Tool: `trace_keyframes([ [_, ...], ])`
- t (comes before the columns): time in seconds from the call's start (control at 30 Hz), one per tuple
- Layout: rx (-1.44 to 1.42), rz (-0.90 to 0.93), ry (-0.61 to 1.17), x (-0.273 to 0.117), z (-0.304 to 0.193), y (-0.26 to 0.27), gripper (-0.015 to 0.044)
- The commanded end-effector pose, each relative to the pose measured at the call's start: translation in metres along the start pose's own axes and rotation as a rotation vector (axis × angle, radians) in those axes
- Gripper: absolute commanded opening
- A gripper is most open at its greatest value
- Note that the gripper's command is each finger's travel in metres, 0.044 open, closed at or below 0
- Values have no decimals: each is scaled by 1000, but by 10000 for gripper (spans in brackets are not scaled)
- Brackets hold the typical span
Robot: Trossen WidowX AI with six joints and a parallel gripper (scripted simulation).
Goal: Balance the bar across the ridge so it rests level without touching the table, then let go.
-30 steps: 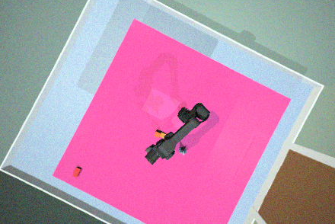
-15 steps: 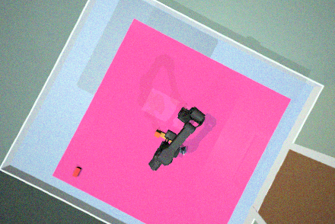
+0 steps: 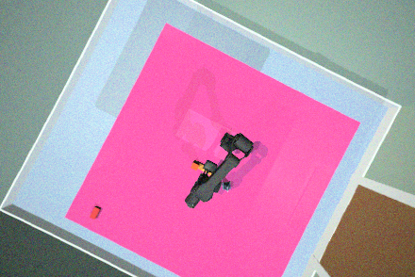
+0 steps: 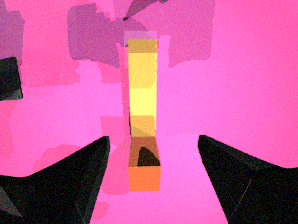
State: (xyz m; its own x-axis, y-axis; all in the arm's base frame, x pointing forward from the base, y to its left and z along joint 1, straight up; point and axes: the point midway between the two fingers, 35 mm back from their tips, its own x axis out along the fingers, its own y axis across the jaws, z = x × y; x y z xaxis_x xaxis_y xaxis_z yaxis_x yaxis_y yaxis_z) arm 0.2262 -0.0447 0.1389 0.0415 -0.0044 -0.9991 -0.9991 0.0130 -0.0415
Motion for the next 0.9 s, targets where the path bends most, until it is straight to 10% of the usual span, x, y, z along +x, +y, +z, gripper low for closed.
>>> trace_keyframes([
  [0.0,-7,16,1,31,0,2,315],
  [0.87,-7,17,1,86,1,8,315],
])
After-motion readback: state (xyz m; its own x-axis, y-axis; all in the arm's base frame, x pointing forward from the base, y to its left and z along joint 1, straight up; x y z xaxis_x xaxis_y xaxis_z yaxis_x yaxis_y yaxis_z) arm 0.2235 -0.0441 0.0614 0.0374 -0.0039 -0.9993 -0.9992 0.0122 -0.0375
